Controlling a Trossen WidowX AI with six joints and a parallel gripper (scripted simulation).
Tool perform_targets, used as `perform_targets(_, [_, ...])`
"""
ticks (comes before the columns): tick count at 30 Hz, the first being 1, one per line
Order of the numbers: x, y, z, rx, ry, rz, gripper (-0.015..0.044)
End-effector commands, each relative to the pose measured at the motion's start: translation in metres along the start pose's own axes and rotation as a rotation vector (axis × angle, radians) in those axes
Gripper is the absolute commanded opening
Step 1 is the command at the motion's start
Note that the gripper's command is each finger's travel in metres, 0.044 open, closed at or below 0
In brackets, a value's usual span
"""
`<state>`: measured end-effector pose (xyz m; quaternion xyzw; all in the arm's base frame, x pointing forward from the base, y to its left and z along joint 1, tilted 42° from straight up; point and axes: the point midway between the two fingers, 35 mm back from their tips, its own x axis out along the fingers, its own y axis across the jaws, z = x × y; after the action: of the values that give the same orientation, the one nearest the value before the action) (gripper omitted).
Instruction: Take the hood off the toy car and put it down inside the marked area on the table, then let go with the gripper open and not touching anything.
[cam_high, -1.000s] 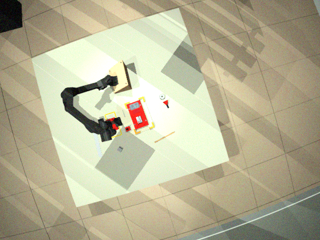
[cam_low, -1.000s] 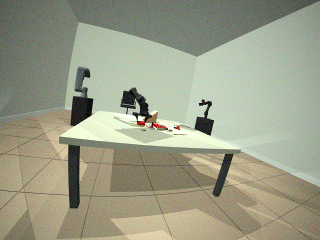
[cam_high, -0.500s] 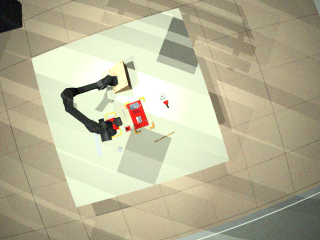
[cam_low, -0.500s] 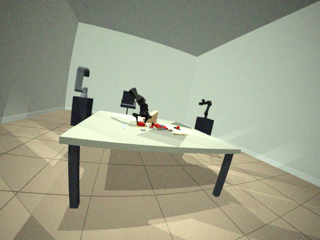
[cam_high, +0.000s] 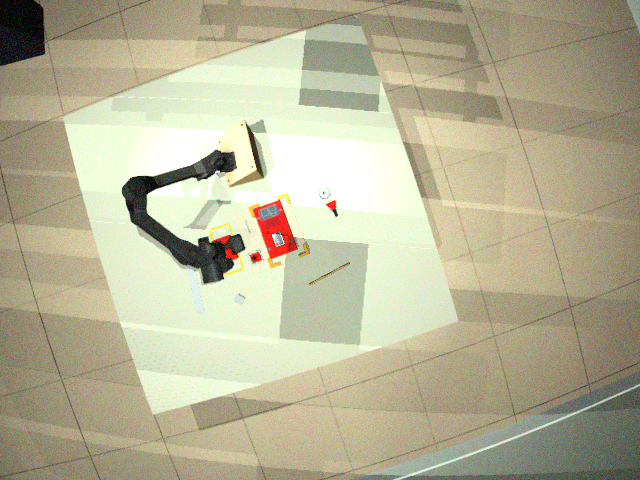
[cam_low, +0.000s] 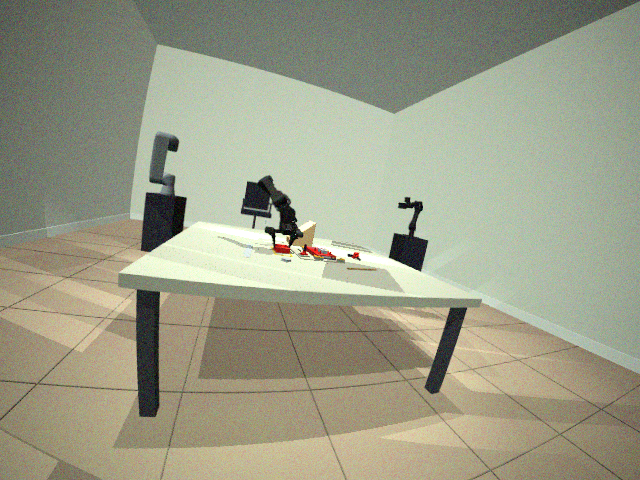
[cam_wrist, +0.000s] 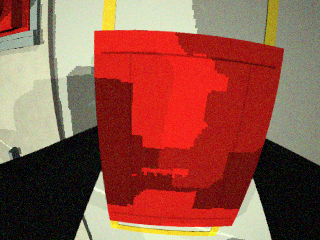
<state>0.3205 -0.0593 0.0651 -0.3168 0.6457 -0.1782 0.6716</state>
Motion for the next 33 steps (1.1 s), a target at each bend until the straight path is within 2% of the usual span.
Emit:
perform_targets(1, [0.0,0.0,0.0,0.001,0.0,0.0,0.021])
perform_targets(10, [-0.002,0.0,0.0,0.001,0.0,0.0,0.044])
perform_targets(13, [-0.018,0.001,0.002,0.0,0.0,0.0,0.044])
perform_targets(19, [-0.07,0.002,0.001,0.0,0.001,-0.008,0.044])
perform_targets(33, [-0.072,0.002,0.0,0.0,0.001,-0.009,0.044])
